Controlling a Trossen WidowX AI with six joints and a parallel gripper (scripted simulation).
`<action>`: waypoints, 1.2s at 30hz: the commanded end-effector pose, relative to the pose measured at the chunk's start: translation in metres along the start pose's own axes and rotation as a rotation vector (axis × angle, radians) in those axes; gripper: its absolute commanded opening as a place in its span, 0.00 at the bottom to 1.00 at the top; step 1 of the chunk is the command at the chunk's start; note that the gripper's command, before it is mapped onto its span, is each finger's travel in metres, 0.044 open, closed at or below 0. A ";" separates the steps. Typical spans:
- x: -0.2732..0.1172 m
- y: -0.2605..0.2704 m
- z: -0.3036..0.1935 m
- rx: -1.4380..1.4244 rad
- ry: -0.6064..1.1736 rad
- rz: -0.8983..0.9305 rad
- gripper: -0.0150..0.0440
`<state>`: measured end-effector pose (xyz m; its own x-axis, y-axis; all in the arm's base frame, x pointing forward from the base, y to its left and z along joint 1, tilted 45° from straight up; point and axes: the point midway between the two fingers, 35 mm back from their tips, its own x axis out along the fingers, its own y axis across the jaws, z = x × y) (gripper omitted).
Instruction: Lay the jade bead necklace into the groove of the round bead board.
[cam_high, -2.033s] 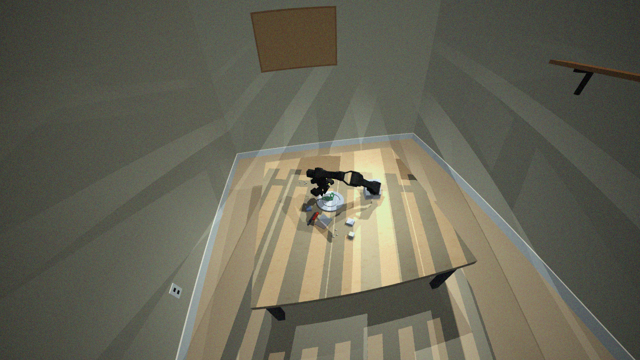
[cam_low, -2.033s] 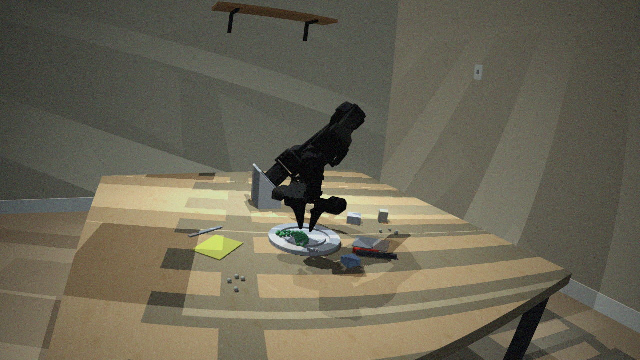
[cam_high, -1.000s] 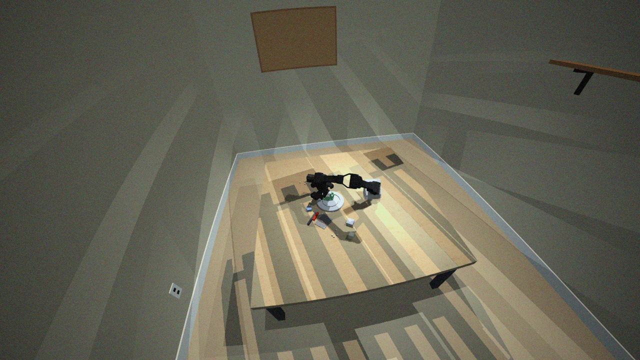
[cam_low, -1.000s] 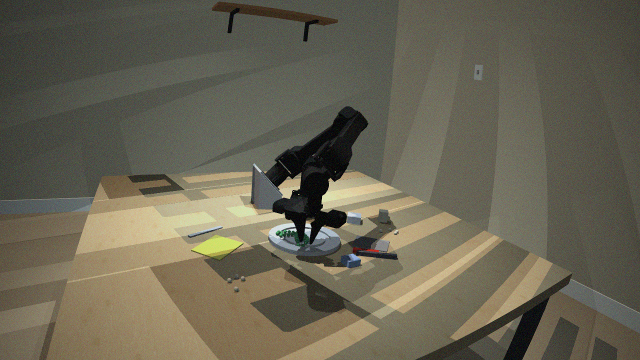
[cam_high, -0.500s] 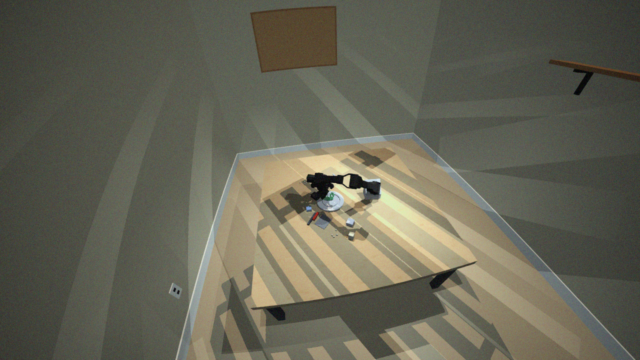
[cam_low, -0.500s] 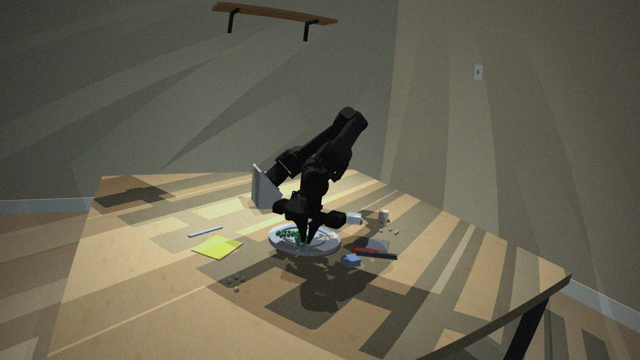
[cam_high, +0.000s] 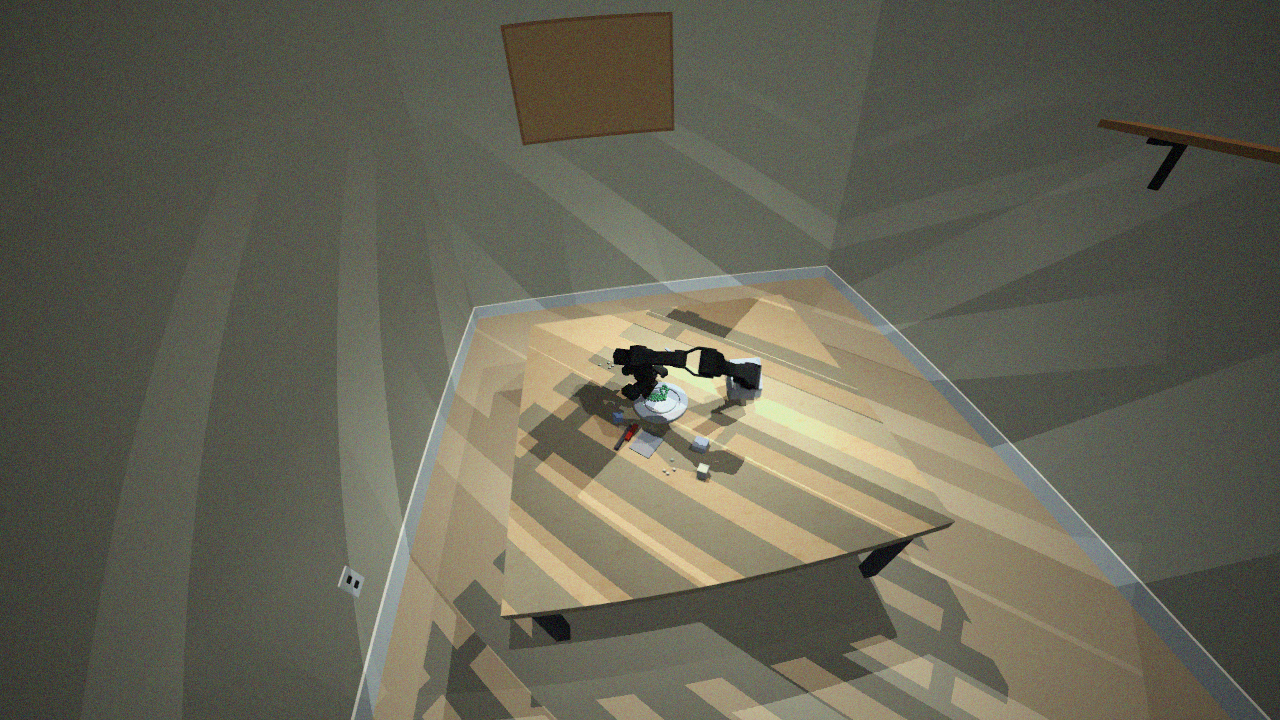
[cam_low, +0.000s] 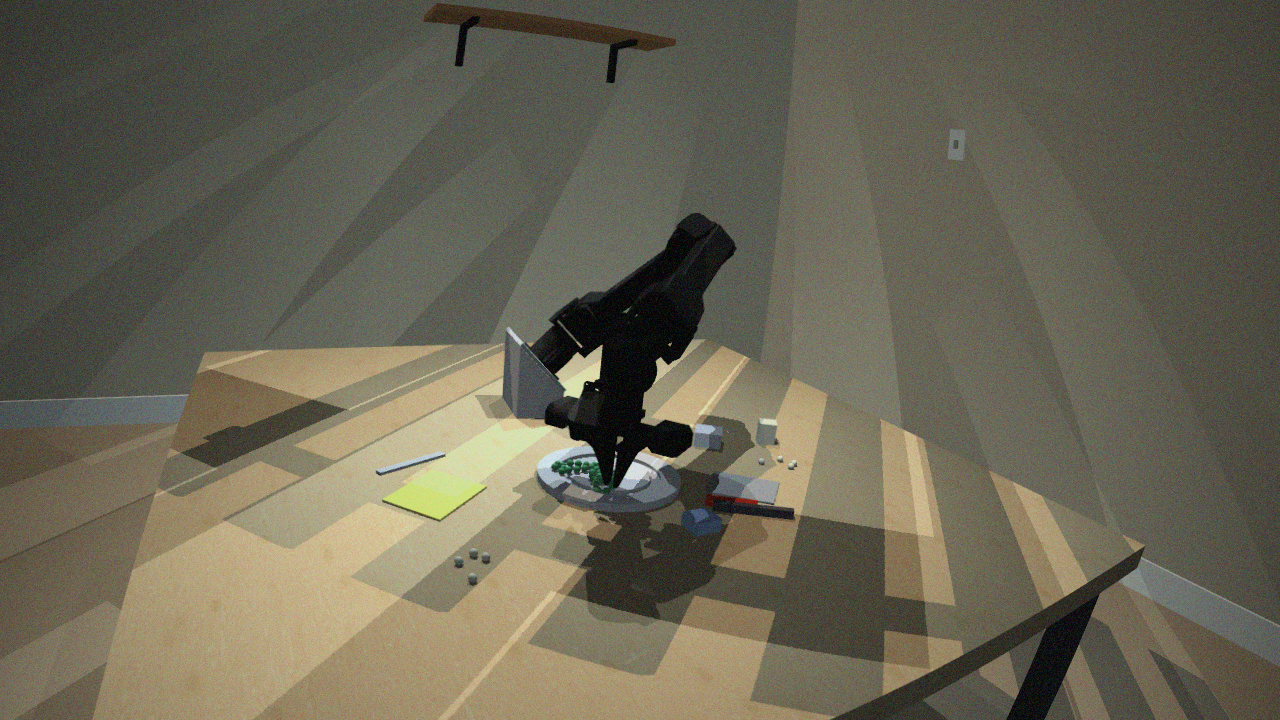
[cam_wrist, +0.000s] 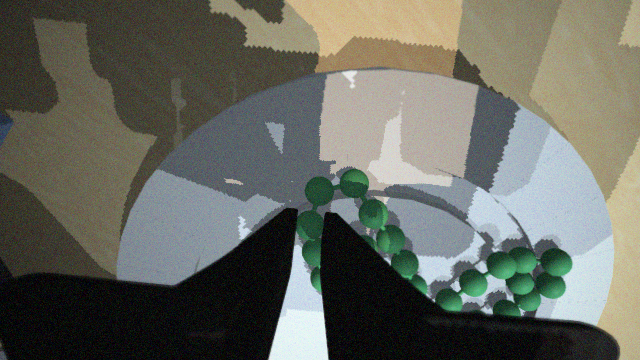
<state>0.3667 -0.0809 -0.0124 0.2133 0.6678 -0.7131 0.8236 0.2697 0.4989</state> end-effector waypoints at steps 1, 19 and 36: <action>-0.005 -0.001 0.000 0.004 0.005 0.001 0.25; -0.005 0.008 0.006 0.005 0.005 0.001 0.25; 0.003 0.008 0.006 0.005 0.005 0.001 0.25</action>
<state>0.3788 -0.0825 -0.0106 0.2184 0.6670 -0.7123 0.8207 0.2694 0.5039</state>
